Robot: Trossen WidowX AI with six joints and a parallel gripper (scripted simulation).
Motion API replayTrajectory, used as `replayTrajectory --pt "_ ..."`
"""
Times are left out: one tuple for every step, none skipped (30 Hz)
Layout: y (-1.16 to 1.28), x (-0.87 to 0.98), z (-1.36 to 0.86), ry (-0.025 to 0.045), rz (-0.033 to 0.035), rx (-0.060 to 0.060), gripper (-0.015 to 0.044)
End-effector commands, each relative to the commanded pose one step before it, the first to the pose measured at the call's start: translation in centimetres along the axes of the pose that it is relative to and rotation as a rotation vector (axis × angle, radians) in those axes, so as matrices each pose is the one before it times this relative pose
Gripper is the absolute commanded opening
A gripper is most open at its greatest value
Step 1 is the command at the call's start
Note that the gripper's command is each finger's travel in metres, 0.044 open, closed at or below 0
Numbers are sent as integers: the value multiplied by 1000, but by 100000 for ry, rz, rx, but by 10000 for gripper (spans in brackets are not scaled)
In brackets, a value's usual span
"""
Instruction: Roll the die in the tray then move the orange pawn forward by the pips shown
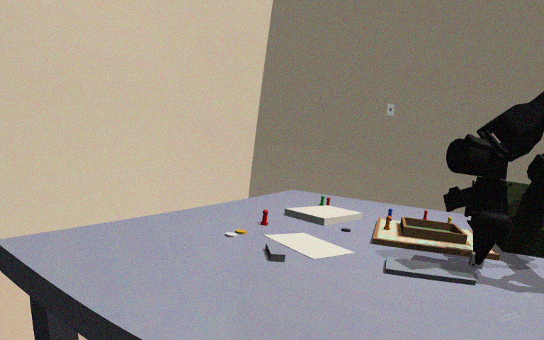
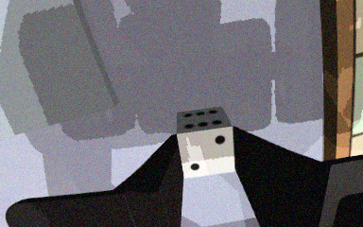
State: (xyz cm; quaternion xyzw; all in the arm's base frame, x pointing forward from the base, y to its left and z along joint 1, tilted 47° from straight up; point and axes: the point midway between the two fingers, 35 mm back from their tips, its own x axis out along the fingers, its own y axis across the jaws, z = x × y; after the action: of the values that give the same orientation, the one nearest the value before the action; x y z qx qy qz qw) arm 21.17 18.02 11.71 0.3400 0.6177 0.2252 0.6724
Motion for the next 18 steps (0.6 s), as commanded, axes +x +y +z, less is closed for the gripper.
replayTrajectory --pt "-50 26 62 -380 -278 481 71" --pt "0 0 0 0 0 0 45" --pt "-6 -73 29 -2 -67 -18 18" --pt "-18 -220 84 -4 -196 -51 0" --pt "-29 -371 133 -1 -311 -79 0" --pt "-35 -456 150 7 -351 -86 0" --pt "-33 -462 137 15 -320 -74 0" --pt "-32 -467 124 21 -290 -64 0" --pt "-30 -473 111 27 -259 -53 0" --pt "-27 -477 98 31 -228 -43 0" --pt "-24 -482 85 34 -196 -33 0" --pt "-21 -486 72 36 -165 -24 0" --pt "-17 -489 58 37 -134 -15 0" --pt "-13 -492 46 37 -103 -7 0" --pt "-8 -495 33 36 -71 1 0" --pt "-4 -498 20 33 -40 9 0" --pt "2 -500 7 30 -9 16 0" --pt "8 -501 -5 25 22 23 0"
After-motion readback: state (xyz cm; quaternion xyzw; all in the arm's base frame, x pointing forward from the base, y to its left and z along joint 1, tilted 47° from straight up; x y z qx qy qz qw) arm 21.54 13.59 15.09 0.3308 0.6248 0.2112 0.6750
